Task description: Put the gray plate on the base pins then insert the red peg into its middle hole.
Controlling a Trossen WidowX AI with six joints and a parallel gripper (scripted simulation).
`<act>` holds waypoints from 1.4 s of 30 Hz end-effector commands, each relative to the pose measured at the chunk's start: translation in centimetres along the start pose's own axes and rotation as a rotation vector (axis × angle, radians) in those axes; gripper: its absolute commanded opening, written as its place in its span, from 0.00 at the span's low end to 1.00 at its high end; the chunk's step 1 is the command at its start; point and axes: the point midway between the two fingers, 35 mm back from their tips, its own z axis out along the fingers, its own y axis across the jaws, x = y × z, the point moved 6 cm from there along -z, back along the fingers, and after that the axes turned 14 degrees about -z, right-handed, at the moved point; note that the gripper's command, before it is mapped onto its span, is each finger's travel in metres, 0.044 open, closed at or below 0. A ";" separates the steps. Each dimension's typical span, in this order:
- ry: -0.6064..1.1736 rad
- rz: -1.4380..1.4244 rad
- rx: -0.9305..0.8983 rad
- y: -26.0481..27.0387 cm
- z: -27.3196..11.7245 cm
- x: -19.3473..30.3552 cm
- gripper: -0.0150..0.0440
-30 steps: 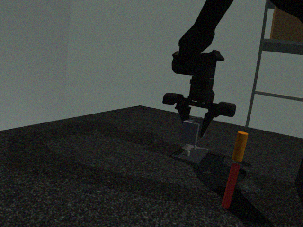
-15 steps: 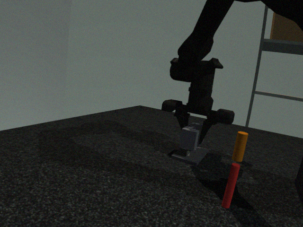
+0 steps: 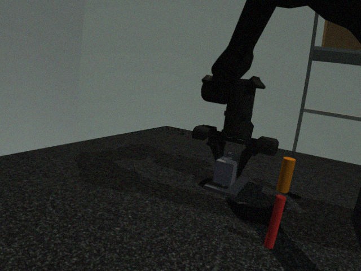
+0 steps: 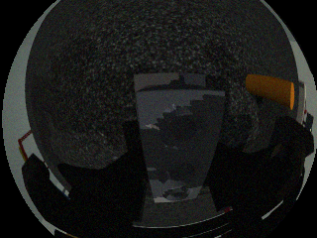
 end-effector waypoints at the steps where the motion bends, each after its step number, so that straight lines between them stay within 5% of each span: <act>1: 0.000 -0.001 0.000 0.0 0.0 0.0 0.25; 18: 0.000 -0.001 0.000 0.0 0.0 0.0 1.00; 23: -0.002 0.000 0.000 0.2 -1.0 -0.1 1.00; 30: -0.002 0.008 0.004 0.1 -11.6 -0.2 1.00; 38: -0.002 0.003 0.004 0.1 -11.9 -0.3 1.00; 42: -0.010 -0.086 0.008 0.0 -12.7 4.3 1.00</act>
